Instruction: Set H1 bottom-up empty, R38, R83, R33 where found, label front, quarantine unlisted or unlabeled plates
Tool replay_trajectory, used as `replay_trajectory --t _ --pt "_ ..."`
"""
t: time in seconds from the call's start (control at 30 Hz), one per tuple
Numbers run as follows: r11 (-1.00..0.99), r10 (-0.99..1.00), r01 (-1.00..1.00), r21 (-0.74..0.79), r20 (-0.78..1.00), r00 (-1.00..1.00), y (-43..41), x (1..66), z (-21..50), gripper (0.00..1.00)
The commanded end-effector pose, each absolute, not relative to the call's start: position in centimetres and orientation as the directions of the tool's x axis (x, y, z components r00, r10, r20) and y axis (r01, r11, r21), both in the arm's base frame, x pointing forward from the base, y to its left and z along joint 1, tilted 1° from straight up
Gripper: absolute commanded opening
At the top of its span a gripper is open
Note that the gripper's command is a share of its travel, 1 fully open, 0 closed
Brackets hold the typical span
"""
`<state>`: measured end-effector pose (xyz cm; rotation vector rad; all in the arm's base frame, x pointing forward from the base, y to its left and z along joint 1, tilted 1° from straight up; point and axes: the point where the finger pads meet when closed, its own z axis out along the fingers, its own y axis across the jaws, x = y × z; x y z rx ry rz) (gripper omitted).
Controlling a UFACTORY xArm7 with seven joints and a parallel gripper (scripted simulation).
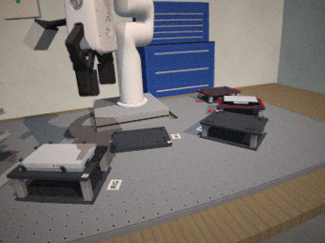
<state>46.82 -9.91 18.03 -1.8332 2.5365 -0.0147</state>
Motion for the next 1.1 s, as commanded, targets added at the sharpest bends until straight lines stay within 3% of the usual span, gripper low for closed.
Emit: replay_trajectory --t 0.0,0.63,1.07 --pt "0.314 -0.95 -0.949 -0.018 -0.005 -0.314 -9.9 46.9 19.6 1.0" --pt "0.314 -0.95 -0.949 -0.018 -0.005 -0.313 -9.9 46.8 24.1 1.0" --pt "-0.048 -0.999 -0.999 -0.018 0.003 0.048 -15.0 49.0 24.2 1.0"
